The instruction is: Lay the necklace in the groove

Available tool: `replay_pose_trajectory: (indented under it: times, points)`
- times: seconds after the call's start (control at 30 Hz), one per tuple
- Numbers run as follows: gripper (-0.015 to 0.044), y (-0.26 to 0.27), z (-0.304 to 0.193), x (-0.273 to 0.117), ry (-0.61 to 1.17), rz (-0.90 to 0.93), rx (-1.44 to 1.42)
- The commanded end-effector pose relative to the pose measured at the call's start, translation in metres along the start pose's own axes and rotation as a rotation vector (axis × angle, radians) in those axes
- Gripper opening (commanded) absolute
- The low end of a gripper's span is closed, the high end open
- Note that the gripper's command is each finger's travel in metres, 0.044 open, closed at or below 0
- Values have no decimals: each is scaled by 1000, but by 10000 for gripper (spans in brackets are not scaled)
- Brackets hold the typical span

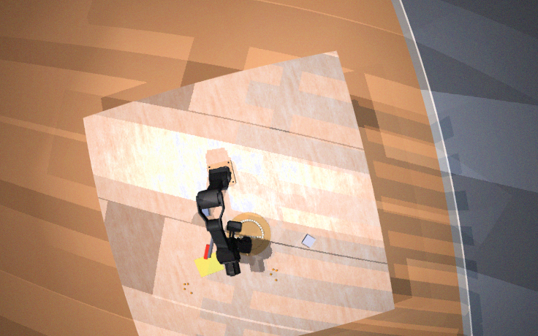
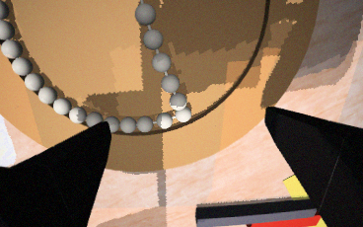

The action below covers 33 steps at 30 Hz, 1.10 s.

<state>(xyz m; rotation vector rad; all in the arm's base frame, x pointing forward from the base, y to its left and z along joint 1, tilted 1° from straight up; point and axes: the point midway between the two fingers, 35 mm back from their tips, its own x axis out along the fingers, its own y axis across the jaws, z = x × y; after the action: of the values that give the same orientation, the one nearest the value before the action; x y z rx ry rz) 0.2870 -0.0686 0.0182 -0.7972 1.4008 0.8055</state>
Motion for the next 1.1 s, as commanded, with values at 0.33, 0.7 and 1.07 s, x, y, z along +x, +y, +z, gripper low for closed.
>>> replay_pose_trajectory:
  times: [0.33,0.7,1.07]
  points:
    - [440,0,0,0,0,2,-4]
    - [151,5,11,-32,-1,2,-286]
    - [120,3,11,-24,-2,-7,-279]
